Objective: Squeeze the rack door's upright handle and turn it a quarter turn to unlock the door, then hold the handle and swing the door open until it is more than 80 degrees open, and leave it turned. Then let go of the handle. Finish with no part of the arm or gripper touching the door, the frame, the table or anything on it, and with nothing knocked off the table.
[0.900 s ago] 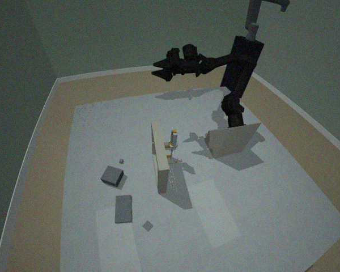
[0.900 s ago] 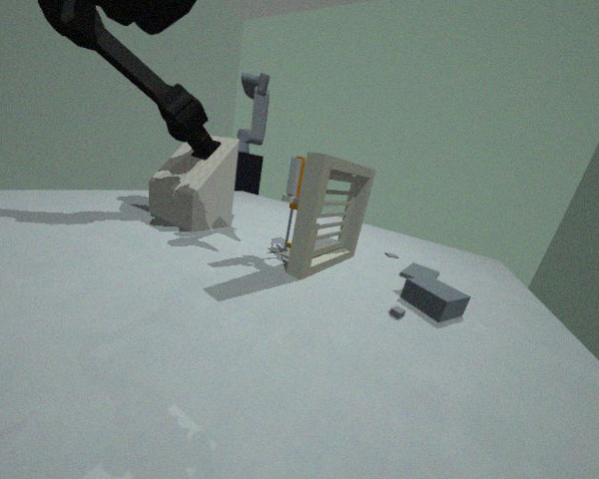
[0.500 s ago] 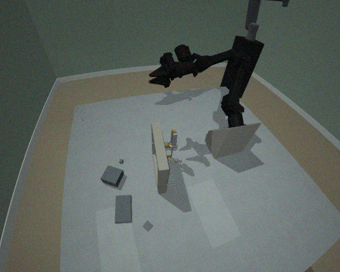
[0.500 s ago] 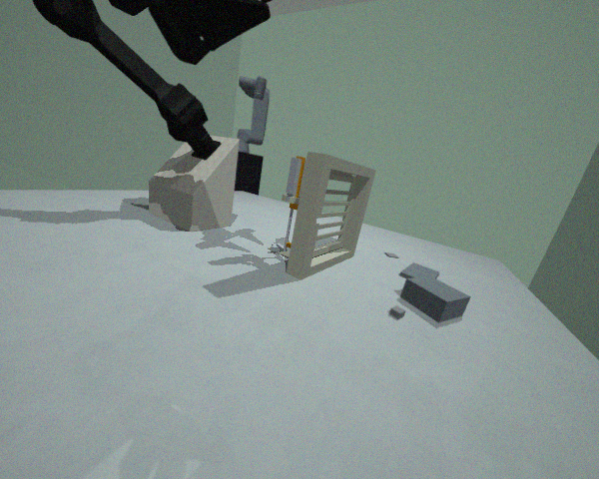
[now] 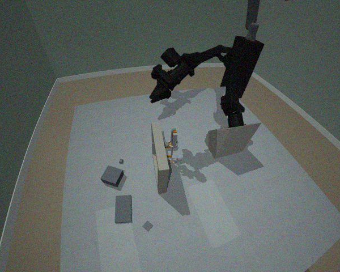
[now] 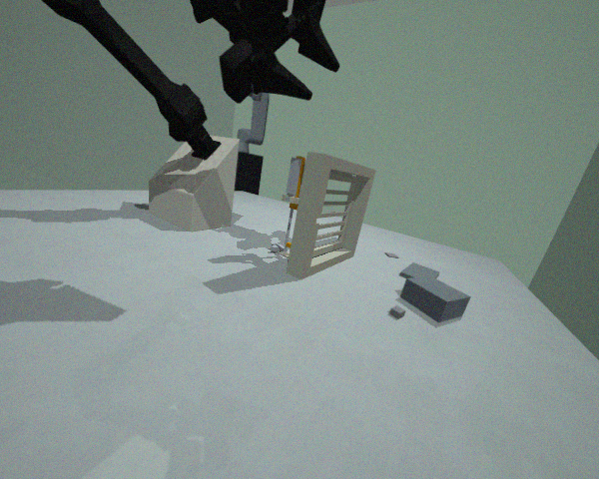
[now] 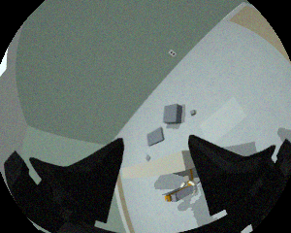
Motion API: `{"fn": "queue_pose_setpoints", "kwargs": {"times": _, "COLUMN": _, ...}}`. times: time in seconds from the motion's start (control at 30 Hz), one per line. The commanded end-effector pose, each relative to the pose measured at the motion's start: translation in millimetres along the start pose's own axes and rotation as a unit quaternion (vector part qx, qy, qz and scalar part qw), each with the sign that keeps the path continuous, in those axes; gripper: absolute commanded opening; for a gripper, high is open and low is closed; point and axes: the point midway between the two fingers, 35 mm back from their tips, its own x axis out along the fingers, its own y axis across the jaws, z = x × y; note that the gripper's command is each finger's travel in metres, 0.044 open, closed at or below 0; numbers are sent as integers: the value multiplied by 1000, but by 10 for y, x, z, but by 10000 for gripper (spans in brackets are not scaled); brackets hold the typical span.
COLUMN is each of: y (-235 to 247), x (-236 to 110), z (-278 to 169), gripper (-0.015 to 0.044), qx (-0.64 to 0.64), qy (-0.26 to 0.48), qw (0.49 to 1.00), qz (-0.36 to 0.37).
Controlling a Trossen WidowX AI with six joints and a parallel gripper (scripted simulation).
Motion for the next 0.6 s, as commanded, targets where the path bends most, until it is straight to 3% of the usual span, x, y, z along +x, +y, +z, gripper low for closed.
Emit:
{"fn": "queue_pose_setpoints", "kwargs": {"times": 0.0, "y": 48, "x": 115, "z": -171, "gripper": 295, "qx": -1, "qy": 55, "qw": 998, "qz": -25}}
{"fn": "queue_pose_setpoints", "kwargs": {"times": 0.57, "y": 119, "x": 325, "z": -813, "gripper": 295, "qx": -44, "qy": 232, "qw": 960, "qz": -149}}
